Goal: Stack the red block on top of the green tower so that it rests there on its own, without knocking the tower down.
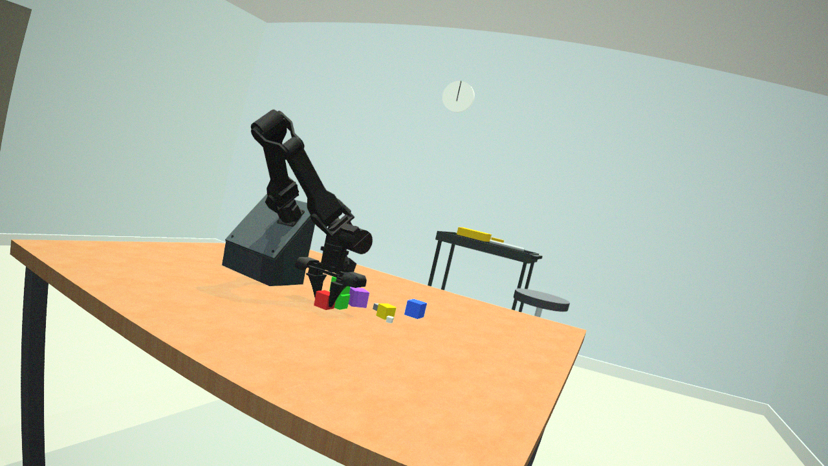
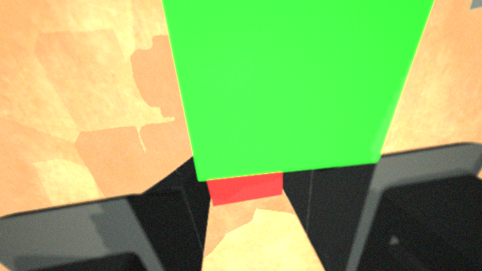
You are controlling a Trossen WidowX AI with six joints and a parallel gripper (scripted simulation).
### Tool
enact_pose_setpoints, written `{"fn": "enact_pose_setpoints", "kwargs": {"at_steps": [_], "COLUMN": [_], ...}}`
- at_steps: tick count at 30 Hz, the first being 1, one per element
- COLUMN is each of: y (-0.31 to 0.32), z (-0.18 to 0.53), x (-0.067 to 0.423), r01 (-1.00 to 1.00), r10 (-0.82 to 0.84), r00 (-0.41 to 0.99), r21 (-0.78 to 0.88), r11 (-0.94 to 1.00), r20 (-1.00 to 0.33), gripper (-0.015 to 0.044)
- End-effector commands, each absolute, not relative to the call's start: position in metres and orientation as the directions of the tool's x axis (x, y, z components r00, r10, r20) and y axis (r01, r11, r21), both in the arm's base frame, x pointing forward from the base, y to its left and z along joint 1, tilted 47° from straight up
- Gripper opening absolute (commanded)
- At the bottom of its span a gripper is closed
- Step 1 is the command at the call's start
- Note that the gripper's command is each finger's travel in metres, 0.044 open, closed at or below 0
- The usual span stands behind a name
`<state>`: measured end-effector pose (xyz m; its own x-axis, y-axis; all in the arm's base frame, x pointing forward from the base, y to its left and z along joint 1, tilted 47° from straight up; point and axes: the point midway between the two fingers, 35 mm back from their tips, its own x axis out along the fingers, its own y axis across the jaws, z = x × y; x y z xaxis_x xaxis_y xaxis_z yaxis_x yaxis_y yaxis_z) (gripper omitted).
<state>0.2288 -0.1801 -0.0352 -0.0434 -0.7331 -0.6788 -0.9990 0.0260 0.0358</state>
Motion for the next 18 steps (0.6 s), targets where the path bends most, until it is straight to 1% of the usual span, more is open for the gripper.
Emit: {"fn": "enact_pose_setpoints", "kwargs": {"at_steps": [1,2,7,18], "y": [-0.180,-0.180,-0.172,-0.139], "z": [-0.036,-0.036,-0.029,0.003], "x": [0.229,0.229,0.230,0.232], "r01": [-0.999,-0.999,-0.999,-0.999], "r10": [-0.731,-0.731,-0.730,-0.729], "r00": [-0.041,-0.041,-0.041,-0.040], "r21": [0.037,0.037,0.036,0.035], "r11": [0.022,0.022,0.022,0.022], "r20": [-0.681,-0.681,-0.682,-0.683], "gripper": [0.0138,0.0131,0.0000,0.0000]}}
